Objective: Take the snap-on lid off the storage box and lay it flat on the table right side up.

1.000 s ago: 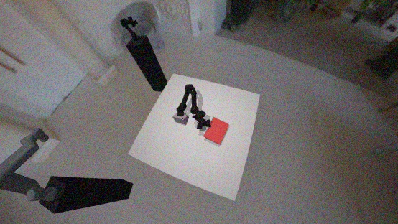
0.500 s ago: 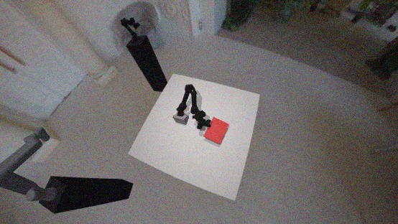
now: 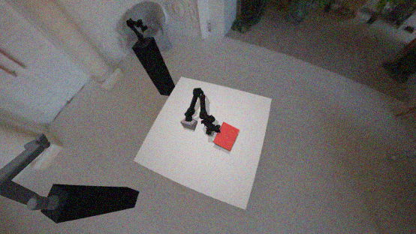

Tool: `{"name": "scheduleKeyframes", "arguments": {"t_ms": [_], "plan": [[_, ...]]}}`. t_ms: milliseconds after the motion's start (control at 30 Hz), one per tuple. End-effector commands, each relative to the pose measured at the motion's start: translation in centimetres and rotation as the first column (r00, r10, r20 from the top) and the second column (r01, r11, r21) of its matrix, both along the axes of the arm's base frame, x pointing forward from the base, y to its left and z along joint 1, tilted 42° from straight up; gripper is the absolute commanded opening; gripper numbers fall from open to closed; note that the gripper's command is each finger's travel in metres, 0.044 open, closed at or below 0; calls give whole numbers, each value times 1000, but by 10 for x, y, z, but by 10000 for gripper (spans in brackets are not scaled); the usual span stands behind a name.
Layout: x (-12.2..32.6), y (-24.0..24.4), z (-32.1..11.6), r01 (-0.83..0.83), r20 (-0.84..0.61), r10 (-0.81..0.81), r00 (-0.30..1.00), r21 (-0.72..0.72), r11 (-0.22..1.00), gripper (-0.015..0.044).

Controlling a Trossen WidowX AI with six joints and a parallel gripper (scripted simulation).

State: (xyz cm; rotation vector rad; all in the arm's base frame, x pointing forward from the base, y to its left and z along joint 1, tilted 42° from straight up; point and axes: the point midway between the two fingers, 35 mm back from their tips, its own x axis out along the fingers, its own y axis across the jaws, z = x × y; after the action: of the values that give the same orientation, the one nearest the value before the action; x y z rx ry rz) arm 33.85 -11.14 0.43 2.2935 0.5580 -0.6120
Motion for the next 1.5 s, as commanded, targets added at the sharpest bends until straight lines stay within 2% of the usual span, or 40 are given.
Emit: {"name": "scheduleKeyframes", "arguments": {"t_ms": [0,1467], "plan": [[0,-5,5,1,3,-1,1000,-2,1000,0],[17,-48,46,1,3,-1,1000,-4,1000,0]]}}
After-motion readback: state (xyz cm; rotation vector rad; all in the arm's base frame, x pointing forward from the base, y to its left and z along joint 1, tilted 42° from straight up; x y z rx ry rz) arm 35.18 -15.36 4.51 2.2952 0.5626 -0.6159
